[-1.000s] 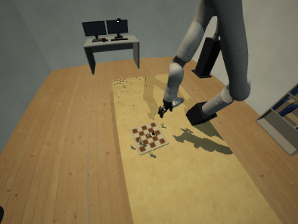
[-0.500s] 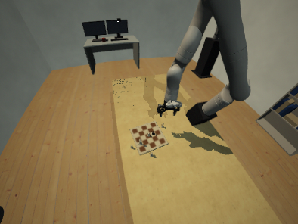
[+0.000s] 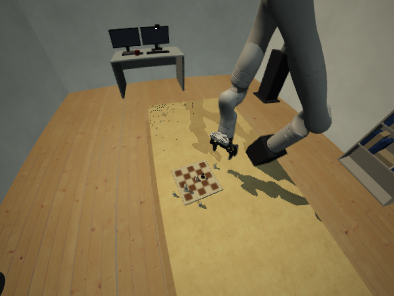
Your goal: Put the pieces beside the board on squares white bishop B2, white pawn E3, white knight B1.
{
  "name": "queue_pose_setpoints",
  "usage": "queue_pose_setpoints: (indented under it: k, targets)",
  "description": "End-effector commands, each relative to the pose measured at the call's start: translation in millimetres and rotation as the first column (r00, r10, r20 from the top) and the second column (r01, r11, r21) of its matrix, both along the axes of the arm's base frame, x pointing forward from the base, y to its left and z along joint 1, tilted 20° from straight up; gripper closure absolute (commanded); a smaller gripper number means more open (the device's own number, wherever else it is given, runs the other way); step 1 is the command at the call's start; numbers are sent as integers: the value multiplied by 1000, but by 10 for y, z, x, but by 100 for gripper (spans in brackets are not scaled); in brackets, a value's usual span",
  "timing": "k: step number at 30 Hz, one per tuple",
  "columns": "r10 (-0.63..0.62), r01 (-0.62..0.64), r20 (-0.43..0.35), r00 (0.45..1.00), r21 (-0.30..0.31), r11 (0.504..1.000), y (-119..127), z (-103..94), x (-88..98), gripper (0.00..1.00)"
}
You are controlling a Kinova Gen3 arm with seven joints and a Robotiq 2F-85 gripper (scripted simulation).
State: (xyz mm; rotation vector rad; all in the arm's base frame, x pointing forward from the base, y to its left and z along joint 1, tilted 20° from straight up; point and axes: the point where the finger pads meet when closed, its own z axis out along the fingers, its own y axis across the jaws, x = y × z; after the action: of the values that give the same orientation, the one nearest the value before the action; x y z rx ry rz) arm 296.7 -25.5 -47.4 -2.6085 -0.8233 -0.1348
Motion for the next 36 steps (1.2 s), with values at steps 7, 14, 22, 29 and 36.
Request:
queue_pose_setpoints:
  k: [7, 14, 22, 29, 36]
  targets:
    - [-344, 342, -157, 926, -45, 939, 53, -62, 4, 0]
    - [-672, 662, -272, 688, -144, 736, 36, -124, 40, 0]
    - [-841, 822, -316, 440, -235, 518, 2, -171, 75, 0]
    - [-926, 900, -326, 192, -317, 299, -42, -214, 109, 0]
    - [-946, 918, -321, 41, -362, 163, -74, -239, 131, 0]
